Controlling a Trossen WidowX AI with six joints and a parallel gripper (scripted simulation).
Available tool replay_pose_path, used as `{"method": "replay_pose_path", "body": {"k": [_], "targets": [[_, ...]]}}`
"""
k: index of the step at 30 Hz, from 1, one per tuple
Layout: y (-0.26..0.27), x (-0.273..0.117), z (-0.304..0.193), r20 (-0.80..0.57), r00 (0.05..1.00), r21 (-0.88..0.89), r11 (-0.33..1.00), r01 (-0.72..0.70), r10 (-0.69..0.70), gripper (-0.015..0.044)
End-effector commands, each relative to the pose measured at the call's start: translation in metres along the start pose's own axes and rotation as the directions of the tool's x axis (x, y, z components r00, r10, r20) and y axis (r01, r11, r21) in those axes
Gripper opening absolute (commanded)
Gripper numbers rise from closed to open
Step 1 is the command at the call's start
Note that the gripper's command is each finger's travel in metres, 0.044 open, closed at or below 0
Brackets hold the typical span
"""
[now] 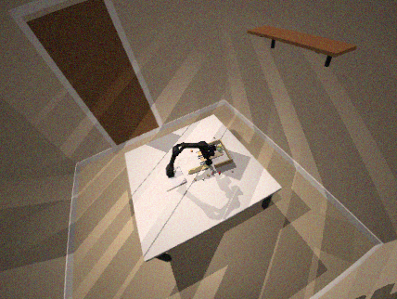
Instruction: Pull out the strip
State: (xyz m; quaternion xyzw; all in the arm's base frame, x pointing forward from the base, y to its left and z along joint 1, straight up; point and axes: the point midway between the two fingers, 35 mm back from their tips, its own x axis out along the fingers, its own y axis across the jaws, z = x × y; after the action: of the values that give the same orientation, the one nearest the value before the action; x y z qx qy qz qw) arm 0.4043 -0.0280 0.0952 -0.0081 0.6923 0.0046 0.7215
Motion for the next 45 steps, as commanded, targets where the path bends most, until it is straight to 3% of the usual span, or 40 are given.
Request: {"method": "replay_pose_path", "body": {"k": [1, 8, 41, 45], "targets": [[0.001, 0.003, 0.008, -0.008, 1.000, 0.002, 1.000, 0.000, 0.000, 0.0414], [0.001, 0.013, 0.009, -0.008, 1.000, 0.002, 1.000, 0.000, 0.000, 0.0250], [0.001, 0.058, 0.009, -0.008, 1.000, 0.002, 1.000, 0.000, 0.000, 0.0250], [0.000, 0.055, 0.010, -0.003, 1.000, -0.001, 1.000, 0.000, 0.000, 0.0145]]}}
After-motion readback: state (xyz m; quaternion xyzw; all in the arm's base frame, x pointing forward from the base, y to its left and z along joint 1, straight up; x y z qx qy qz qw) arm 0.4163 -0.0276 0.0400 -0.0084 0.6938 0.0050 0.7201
